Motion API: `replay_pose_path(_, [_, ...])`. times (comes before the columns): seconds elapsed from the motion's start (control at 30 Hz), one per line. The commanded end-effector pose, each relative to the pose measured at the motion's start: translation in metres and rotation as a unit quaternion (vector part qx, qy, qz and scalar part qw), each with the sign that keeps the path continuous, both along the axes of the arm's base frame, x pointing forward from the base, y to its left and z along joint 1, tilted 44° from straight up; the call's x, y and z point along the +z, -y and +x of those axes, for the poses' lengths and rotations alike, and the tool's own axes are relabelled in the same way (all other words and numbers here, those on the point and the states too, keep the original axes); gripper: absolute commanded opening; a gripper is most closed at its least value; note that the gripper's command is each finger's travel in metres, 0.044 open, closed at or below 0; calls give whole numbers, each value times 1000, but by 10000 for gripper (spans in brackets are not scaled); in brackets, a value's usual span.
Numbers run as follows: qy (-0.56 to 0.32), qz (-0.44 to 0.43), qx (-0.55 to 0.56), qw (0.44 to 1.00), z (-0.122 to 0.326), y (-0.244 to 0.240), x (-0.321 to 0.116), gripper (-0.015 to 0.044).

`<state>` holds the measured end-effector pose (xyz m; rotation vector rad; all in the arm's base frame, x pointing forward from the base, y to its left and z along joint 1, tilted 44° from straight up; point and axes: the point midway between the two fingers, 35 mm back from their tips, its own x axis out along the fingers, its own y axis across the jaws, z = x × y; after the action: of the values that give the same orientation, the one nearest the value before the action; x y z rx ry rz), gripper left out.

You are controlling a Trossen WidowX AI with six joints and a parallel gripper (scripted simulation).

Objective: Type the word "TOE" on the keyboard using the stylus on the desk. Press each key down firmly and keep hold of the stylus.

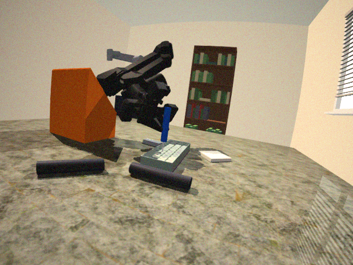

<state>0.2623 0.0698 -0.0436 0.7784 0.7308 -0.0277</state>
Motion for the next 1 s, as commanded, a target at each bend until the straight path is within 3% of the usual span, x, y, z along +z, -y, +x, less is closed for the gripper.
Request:
replay_pose_path(0.0, [0, 0, -2, 1000, 0, -1, -1, 81])
replay_pose_path(0.97, [0, -1, -2, 1000, 4, 15, 16, 81])
